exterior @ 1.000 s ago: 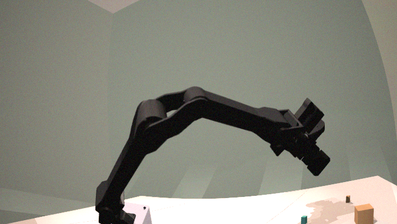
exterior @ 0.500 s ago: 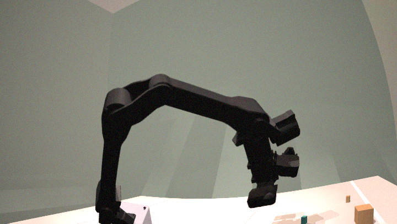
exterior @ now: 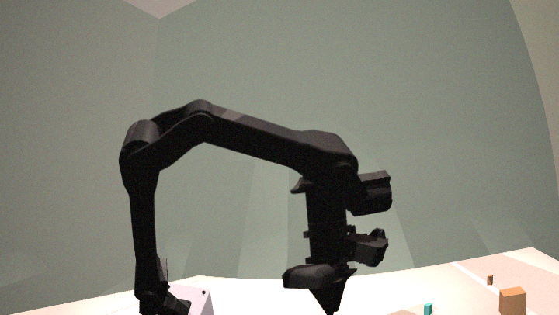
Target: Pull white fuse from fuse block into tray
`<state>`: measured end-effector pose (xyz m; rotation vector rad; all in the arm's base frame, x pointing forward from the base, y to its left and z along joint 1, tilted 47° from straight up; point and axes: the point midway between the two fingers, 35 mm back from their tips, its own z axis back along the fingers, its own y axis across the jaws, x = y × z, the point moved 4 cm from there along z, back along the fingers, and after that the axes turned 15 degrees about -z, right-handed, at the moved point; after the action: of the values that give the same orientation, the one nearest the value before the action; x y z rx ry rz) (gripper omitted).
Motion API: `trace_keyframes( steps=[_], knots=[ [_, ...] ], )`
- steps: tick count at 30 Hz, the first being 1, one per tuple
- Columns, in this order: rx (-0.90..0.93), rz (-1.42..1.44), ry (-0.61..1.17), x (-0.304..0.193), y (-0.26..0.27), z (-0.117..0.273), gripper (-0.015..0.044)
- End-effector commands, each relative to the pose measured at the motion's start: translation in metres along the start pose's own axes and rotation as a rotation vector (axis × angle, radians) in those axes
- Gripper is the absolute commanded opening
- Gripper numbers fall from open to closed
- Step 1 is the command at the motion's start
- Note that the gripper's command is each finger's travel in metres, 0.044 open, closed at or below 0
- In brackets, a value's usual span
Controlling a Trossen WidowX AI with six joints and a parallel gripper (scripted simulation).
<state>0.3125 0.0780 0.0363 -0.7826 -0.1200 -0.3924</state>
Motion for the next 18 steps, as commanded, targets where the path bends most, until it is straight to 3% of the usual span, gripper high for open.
trace_keyframes(
  steps=[1, 18],
  knots=[
    [-0.016, -0.003, -0.012, -0.001, -0.002, 0.001, 0.0074],
    [-0.016, -0.003, -0.013, 0.0, -0.002, -0.015, 0.0074]
  ],
)
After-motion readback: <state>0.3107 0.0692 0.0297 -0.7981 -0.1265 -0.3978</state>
